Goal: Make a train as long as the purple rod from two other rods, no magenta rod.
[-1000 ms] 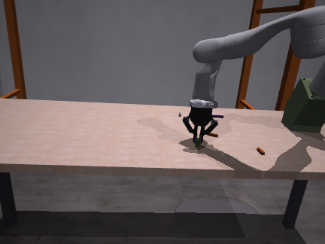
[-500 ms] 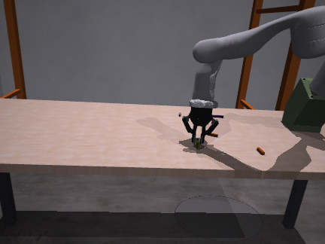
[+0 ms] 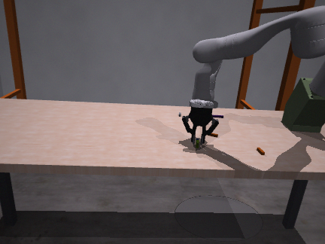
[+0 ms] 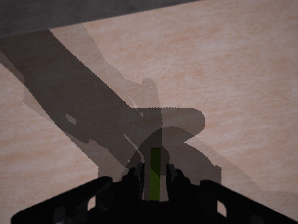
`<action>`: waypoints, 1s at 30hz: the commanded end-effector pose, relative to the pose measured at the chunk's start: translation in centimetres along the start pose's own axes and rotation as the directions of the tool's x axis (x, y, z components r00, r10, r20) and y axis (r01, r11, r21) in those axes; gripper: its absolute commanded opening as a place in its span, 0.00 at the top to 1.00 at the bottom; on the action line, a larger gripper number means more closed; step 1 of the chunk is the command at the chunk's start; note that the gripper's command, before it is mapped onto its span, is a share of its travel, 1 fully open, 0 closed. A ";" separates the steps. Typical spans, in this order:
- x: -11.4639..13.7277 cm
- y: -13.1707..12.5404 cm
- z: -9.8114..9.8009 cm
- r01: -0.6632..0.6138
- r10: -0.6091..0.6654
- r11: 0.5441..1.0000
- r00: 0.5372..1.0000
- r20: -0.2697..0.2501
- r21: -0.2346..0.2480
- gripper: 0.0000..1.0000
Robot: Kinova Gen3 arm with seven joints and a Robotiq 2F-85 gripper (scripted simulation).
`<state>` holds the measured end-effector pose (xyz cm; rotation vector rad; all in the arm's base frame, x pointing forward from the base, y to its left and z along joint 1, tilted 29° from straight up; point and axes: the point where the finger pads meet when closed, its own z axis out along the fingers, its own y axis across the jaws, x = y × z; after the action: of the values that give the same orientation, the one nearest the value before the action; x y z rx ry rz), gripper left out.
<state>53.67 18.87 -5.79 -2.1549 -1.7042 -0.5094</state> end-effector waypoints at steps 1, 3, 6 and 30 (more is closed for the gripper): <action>0.1 0.0 -0.4 -0.013 0.013 1.000 1.000 -0.002 -0.004 0.76; 0.1 0.0 -0.4 -0.013 0.013 1.000 1.000 -0.002 -0.004 0.76; 0.0 0.0 -1.4 -0.017 0.017 1.000 1.000 -0.001 -0.003 0.76; 0.0 0.1 -8.8 -0.015 0.015 1.000 1.000 -0.002 -0.004 0.00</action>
<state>53.26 14.97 1.60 -2.1574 -1.7030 -0.5155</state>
